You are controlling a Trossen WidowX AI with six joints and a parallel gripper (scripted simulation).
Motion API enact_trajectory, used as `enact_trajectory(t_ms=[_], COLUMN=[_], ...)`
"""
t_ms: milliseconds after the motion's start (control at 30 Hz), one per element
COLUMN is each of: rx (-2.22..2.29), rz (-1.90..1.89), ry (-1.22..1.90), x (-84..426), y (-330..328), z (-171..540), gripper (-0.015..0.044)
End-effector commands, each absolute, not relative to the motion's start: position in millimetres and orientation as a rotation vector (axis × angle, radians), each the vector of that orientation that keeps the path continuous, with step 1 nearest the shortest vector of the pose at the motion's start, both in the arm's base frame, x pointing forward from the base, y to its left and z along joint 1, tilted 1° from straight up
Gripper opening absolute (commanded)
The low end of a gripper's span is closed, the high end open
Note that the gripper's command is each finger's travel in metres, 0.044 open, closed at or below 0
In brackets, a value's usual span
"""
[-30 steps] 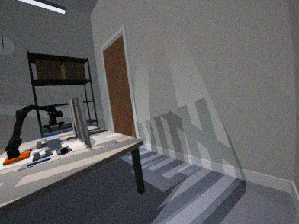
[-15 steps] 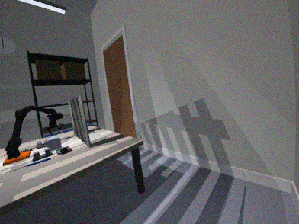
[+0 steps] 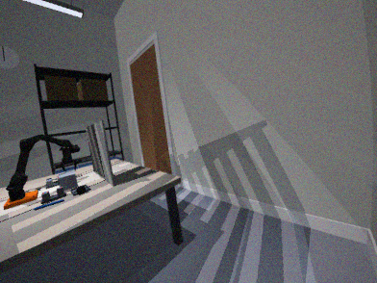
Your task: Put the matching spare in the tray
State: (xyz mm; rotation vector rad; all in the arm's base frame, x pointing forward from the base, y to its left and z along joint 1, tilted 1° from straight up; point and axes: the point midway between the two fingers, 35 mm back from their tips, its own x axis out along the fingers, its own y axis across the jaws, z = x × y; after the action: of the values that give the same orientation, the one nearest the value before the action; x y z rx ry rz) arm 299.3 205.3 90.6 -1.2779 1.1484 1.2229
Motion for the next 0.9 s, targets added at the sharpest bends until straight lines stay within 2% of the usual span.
enact_trajectory(t_ms=[0,867], rx=[-1.279,-1.279], rz=[1.230,1.230], ry=[1.155,1.156], x=[299.4,298.7], y=[205.3,203.6], z=[80.1,37.8], gripper=[0.0300,0.0300])
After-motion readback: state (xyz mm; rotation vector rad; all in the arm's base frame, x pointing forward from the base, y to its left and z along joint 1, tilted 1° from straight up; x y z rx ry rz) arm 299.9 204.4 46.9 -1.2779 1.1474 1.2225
